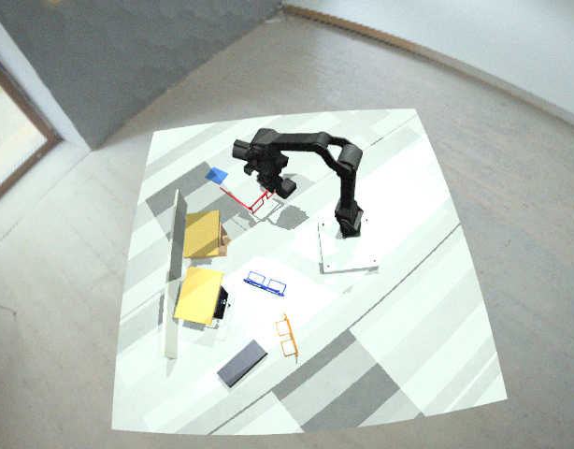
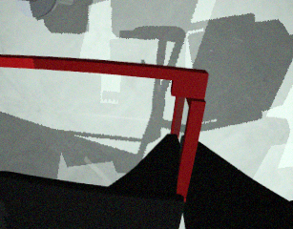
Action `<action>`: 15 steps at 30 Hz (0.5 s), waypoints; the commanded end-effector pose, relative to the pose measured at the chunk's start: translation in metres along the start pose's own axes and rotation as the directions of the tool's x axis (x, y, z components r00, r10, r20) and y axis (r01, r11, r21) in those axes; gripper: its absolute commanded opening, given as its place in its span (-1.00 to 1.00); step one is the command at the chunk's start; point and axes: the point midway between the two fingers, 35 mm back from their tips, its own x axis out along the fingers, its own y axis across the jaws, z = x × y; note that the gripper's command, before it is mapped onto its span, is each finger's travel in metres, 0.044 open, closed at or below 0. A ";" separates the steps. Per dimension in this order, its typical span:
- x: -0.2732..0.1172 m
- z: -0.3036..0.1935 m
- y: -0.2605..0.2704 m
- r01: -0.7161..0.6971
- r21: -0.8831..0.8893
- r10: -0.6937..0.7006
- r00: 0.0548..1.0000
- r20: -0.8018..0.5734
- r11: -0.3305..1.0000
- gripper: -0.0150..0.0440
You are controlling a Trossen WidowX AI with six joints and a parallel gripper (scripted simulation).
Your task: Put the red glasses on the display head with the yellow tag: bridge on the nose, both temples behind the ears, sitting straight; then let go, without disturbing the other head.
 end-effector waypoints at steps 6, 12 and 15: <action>0.003 -0.029 -0.039 -0.003 0.110 0.003 1.000 0.000 0.994 -0.49; 0.005 -0.036 -0.050 -0.002 0.140 0.002 1.000 -0.001 0.990 -0.49; 0.006 -0.036 -0.050 -0.002 0.140 0.002 1.000 -0.001 0.990 -0.49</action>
